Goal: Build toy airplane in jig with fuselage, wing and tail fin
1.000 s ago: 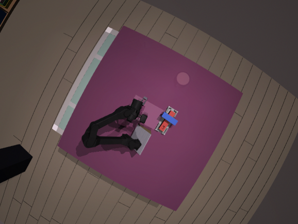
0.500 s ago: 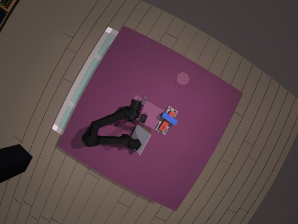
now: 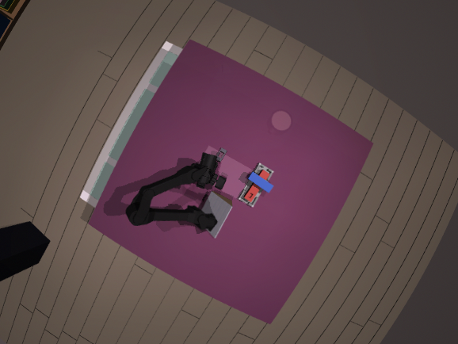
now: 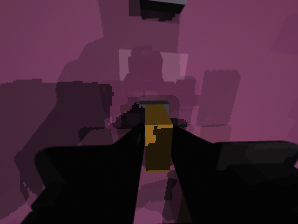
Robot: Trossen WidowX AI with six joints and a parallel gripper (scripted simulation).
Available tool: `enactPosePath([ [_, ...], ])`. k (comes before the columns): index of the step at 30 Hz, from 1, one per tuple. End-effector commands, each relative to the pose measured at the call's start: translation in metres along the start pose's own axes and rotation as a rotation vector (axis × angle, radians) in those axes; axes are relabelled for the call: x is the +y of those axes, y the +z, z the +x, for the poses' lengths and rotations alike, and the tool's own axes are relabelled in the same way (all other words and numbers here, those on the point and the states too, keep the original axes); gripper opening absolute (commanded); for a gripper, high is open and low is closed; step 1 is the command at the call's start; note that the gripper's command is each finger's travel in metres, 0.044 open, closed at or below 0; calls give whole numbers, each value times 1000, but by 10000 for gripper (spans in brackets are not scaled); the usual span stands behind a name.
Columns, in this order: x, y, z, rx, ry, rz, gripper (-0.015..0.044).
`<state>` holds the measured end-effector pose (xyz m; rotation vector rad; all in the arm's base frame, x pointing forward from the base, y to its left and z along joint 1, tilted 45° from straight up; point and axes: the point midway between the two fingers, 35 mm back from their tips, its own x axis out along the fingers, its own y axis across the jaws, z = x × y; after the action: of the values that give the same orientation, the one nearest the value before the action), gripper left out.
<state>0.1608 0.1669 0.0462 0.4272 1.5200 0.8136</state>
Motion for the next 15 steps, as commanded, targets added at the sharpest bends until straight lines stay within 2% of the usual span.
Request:
enactPosePath([
  [1,0,0,0,0,1,4,33],
  [6,0,0,0,0,1,4,0],
  [15,-1,2,-10,8,-15,4,0],
])
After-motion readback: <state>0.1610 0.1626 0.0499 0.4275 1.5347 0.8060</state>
